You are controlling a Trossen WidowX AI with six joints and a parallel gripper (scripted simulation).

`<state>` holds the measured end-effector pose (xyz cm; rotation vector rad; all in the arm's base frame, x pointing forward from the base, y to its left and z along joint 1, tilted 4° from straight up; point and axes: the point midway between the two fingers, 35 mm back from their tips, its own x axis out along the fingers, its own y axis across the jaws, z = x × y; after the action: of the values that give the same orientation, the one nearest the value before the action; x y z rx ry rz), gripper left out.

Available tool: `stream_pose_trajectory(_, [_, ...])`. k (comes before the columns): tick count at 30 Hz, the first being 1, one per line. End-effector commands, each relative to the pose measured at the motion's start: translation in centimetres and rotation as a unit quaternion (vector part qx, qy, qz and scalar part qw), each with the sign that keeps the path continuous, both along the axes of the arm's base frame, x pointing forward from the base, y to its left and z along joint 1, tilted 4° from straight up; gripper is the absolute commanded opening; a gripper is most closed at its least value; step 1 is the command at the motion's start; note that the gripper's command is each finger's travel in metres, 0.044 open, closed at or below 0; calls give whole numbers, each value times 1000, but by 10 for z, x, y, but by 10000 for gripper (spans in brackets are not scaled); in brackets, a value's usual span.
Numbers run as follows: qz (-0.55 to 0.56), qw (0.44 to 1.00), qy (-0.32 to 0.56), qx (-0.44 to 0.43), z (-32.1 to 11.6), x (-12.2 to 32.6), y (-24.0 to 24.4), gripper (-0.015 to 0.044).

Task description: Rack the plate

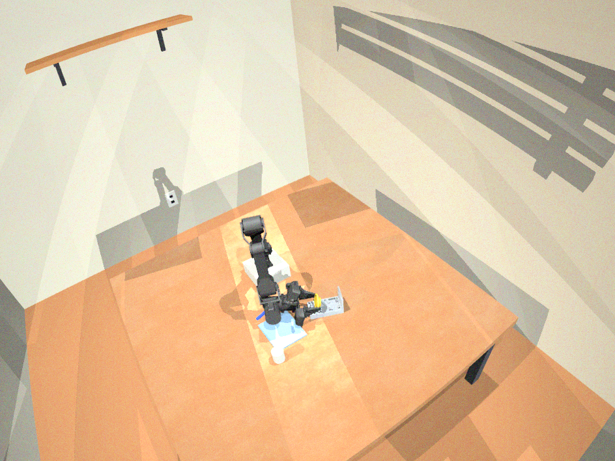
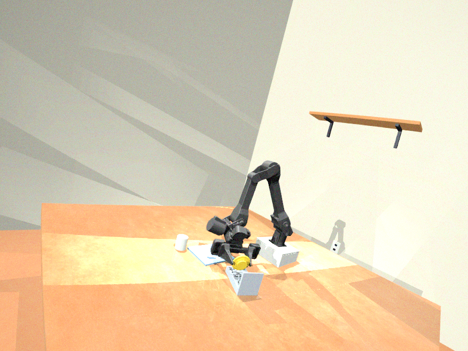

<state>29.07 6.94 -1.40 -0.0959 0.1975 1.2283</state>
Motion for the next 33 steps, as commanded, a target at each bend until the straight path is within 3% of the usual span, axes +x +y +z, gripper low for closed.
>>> stream_pose_trajectory(1, [0,1000,4,1,-9,-2,1,0])
stream_pose_trajectory(14, [0,1000,4,1,-5,-2,1,0])
stream_pose_trajectory(29, [0,1000,3,1,-5,-2,1,394])
stream_pose_trajectory(33, [0,1000,3,1,-5,-2,1,400])
